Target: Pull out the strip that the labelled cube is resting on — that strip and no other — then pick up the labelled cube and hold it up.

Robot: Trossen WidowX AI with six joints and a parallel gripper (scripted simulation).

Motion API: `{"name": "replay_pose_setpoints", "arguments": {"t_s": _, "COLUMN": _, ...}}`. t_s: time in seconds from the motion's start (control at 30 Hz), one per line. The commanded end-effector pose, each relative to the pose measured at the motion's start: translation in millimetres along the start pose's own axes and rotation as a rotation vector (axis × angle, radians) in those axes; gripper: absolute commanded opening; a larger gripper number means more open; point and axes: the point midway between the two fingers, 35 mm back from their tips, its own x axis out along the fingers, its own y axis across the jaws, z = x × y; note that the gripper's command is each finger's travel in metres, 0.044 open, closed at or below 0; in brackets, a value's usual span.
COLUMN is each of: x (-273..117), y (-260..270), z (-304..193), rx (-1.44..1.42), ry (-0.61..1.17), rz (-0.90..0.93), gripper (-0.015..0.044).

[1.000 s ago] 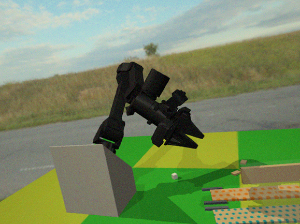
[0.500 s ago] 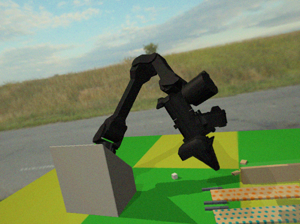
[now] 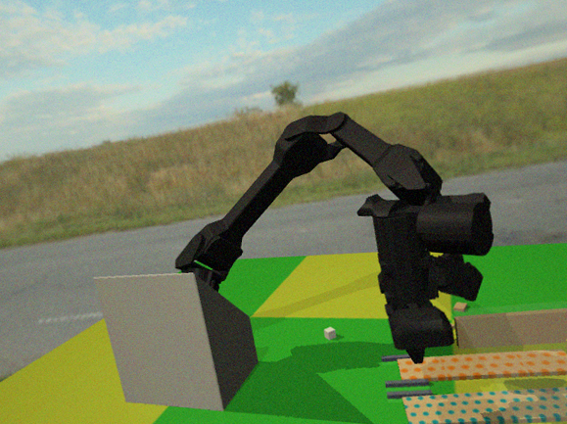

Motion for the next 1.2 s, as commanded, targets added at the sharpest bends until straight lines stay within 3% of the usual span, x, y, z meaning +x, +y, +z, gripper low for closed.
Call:
{"name": "replay_pose_setpoints", "arguments": {"t_s": 0.0, "x": 1.3, "y": -0.5, "z": 0.8, "rx": -0.02, "ry": 0.022, "rz": 0.007, "gripper": 0.0}}
{"name": "replay_pose_setpoints", "arguments": {"t_s": 1.17, "x": 56.5, "y": 1.3, "z": 2.6, "rx": -0.02, "ry": 0.021, "rz": 0.008, "gripper": 0.0}}
